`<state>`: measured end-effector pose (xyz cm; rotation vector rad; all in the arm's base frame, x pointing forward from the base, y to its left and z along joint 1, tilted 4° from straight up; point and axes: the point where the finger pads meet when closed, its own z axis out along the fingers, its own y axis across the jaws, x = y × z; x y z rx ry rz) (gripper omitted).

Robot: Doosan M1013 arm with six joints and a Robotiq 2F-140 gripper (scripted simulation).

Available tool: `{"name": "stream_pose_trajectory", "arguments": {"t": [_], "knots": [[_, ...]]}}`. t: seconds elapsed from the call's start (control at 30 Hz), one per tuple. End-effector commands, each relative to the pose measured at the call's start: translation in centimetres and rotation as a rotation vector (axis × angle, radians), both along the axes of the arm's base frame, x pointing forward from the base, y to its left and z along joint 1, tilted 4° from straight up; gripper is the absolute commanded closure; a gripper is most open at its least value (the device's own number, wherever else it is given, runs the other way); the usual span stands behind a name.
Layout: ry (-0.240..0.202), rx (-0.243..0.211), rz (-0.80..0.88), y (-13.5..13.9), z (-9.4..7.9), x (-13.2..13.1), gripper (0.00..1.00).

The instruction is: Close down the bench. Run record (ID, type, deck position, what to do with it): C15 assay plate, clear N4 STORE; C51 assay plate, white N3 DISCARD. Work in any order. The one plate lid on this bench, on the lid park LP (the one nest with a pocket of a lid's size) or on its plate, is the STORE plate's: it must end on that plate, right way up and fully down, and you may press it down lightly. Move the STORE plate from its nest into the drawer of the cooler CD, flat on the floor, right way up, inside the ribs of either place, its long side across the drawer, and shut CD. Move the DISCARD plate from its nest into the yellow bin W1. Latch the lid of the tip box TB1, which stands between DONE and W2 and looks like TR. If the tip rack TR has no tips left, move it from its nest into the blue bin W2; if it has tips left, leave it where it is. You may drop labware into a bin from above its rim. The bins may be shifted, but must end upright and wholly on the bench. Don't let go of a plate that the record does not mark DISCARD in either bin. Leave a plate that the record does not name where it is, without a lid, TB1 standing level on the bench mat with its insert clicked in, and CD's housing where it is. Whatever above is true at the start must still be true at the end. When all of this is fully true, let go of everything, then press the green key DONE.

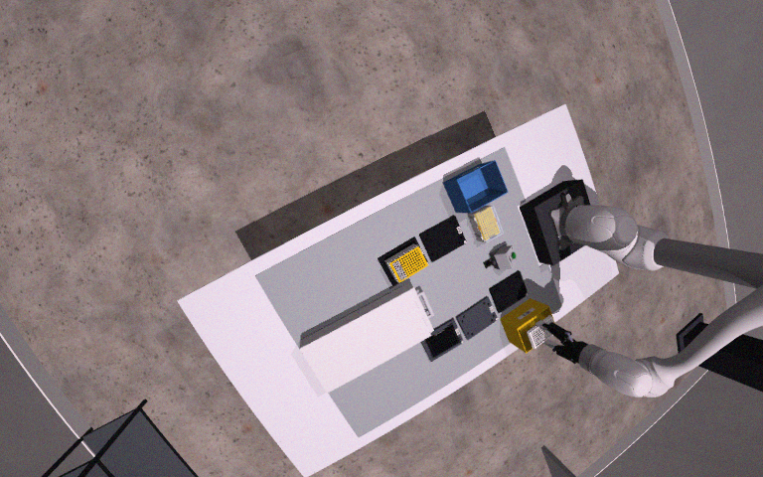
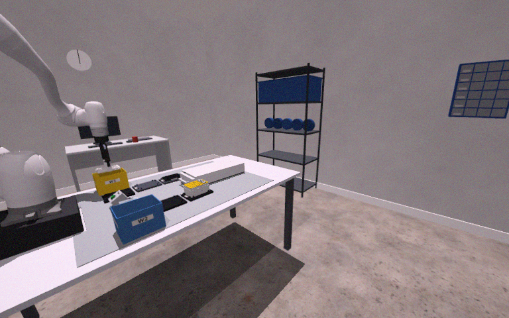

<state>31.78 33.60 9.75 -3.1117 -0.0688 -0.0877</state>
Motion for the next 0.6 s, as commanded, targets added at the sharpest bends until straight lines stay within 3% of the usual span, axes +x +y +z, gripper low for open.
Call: {"name": "stream_pose_trajectory", "arguments": {"t": [0.0, 0.1, 0.13, 0.57], "knots": [[0.000, 0.000, 0.000, 0.00, 0.00, 0.00, 1.00], [0.000, 0.000, 0.000, 0.00, 0.00, 0.00, 1.00], [0.000, 0.000, 0.000, 0.00, 0.00, 0.00, 0.34], [0.000, 0.000, 0.000, 0.00, 0.00, 0.00, 0.34]]}}
